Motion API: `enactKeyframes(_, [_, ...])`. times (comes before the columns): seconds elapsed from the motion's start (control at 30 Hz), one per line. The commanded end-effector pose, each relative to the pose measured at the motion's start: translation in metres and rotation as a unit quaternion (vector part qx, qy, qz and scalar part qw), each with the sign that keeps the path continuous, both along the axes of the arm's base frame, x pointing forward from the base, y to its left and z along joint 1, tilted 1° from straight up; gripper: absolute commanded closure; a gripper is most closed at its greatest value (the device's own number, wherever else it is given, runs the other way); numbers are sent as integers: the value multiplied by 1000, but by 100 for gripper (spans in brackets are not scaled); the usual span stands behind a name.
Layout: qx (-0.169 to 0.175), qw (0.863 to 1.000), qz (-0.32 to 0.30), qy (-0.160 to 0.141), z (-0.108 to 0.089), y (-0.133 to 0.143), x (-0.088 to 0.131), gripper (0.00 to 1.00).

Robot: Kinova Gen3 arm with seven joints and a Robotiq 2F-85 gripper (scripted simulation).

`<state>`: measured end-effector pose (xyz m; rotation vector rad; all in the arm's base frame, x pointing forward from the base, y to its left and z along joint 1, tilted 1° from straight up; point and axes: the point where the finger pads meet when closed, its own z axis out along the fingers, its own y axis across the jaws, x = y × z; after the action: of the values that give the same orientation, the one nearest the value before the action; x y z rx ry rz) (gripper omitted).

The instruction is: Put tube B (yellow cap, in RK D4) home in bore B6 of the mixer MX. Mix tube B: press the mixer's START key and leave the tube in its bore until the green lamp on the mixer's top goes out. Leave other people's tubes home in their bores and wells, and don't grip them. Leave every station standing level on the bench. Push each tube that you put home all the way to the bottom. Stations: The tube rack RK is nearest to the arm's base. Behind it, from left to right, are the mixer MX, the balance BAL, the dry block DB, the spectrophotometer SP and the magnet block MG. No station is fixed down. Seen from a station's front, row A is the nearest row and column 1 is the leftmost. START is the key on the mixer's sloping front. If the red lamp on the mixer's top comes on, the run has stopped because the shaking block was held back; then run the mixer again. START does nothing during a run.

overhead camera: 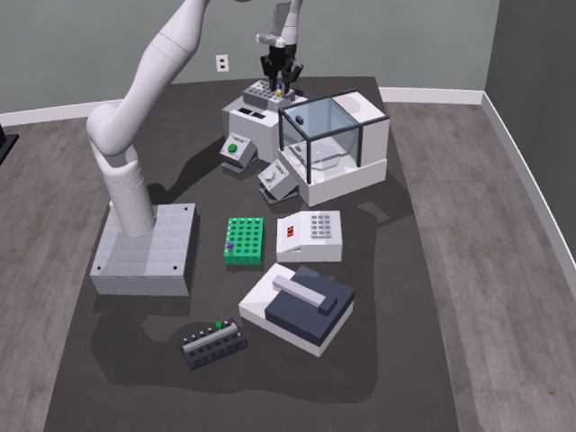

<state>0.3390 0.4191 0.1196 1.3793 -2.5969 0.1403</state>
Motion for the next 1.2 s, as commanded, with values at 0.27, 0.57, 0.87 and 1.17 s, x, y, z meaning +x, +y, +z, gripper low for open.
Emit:
enactKeyframes(0.27, [1,1000,0,-1,1,0,0,58])
enactKeyframes(0.57, [1,1000,0,-1,4,0,0,58])
enactKeyframes(0.87, [1,1000,0,-1,16,0,0,58])
enactKeyframes(1.17, [1,1000,0,-1,22,0,0,58])
